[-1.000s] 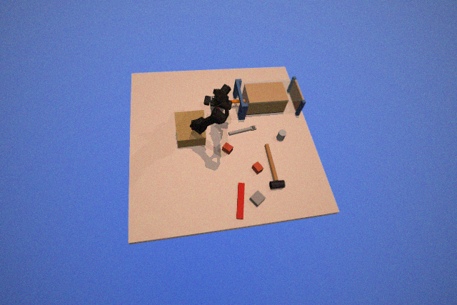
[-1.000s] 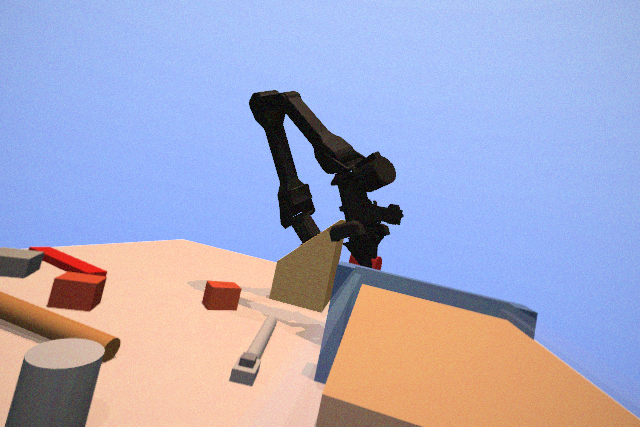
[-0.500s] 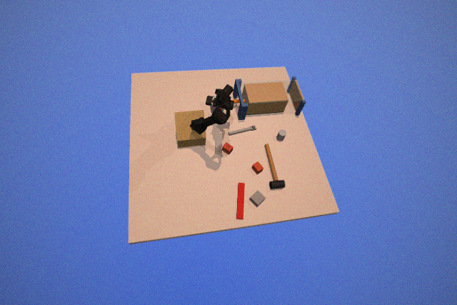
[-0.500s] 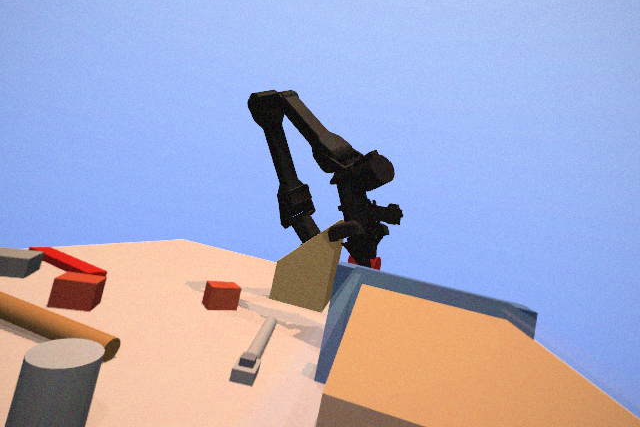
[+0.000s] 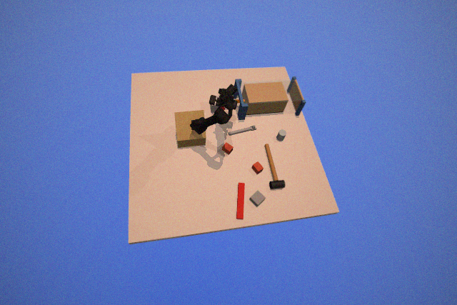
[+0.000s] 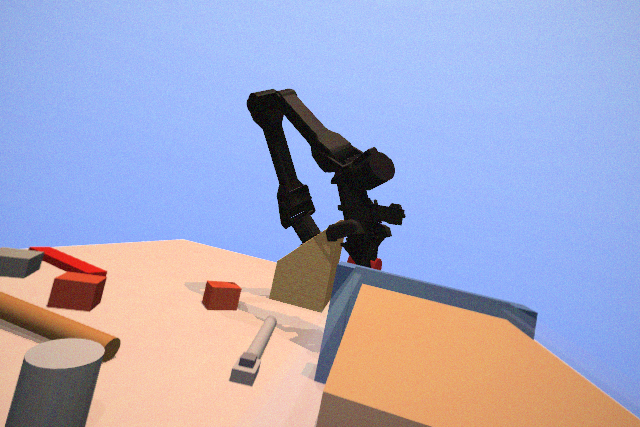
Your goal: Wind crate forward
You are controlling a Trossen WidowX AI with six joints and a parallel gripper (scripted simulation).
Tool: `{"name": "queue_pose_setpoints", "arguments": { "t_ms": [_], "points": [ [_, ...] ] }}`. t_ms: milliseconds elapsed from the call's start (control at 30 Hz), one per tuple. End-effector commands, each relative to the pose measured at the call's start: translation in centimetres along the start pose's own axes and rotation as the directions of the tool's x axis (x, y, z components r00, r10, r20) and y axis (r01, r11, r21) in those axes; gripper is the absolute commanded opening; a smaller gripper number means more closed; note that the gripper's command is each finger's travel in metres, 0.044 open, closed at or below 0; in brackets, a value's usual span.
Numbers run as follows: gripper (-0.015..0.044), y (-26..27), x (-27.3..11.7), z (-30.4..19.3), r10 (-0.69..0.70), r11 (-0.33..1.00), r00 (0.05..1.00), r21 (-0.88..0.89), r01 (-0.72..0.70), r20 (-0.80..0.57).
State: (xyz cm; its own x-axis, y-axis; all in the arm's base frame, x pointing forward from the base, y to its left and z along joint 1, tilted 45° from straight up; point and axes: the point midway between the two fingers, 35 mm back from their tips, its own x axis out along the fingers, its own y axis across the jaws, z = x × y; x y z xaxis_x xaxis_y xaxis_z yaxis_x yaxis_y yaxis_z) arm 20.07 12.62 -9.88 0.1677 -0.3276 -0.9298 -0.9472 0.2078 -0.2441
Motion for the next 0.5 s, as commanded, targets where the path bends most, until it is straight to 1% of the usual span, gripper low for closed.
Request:
{"name": "queue_pose_setpoints", "arguments": {
  "t_ms": [0,467],
  "points": [
    [0.0,-1.2,0.4,0.5,-0.028,1.0,1.0,0.006,0.028,-0.002],
    [0.0,-2.2,0.7,1.4,-0.028,1.0,1.0,0.006,0.029,-0.002]
  ]
}}
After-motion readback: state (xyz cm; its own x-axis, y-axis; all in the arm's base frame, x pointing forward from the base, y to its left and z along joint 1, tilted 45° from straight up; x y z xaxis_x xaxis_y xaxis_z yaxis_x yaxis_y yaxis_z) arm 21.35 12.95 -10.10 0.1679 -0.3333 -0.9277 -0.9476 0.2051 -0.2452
